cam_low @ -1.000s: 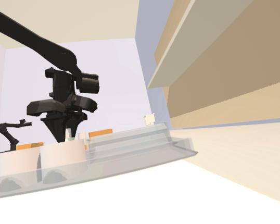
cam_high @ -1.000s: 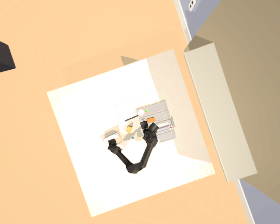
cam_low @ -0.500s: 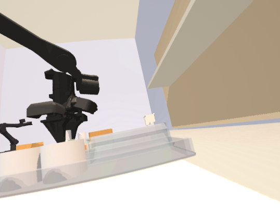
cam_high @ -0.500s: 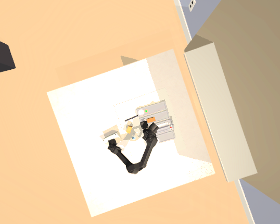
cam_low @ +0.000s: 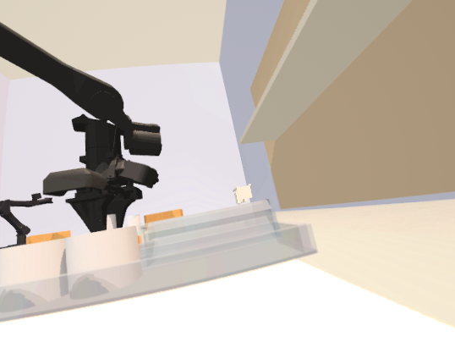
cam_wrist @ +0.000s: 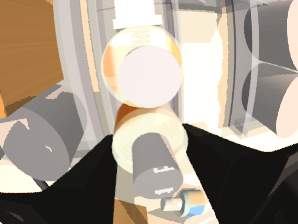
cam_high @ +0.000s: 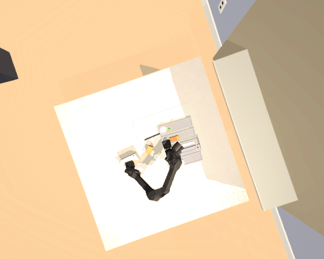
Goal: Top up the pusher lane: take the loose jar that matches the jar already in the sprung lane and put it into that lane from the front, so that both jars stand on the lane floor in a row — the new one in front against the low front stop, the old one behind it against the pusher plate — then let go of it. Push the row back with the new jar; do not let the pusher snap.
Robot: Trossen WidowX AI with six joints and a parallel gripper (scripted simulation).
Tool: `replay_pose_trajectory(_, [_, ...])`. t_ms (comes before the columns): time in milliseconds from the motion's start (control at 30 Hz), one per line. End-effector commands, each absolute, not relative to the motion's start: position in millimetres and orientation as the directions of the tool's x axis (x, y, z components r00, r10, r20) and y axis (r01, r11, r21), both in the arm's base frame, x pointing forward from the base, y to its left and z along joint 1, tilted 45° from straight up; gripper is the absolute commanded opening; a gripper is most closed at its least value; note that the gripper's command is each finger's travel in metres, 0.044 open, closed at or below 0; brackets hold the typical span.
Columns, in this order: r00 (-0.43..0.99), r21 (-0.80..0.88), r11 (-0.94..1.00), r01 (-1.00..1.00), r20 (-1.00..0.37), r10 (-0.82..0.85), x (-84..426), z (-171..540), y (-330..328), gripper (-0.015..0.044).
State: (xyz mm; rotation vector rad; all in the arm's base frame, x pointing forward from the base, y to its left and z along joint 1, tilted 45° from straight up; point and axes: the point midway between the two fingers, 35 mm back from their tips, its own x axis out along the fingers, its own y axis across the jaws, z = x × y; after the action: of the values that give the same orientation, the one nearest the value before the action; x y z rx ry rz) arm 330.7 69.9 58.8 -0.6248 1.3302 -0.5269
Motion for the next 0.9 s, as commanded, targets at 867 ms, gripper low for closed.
replay_pose_trajectory(867, [0.183,-0.692,0.722,0.014,-0.708,-0.682,335.7,55.6,61.5,0.0])
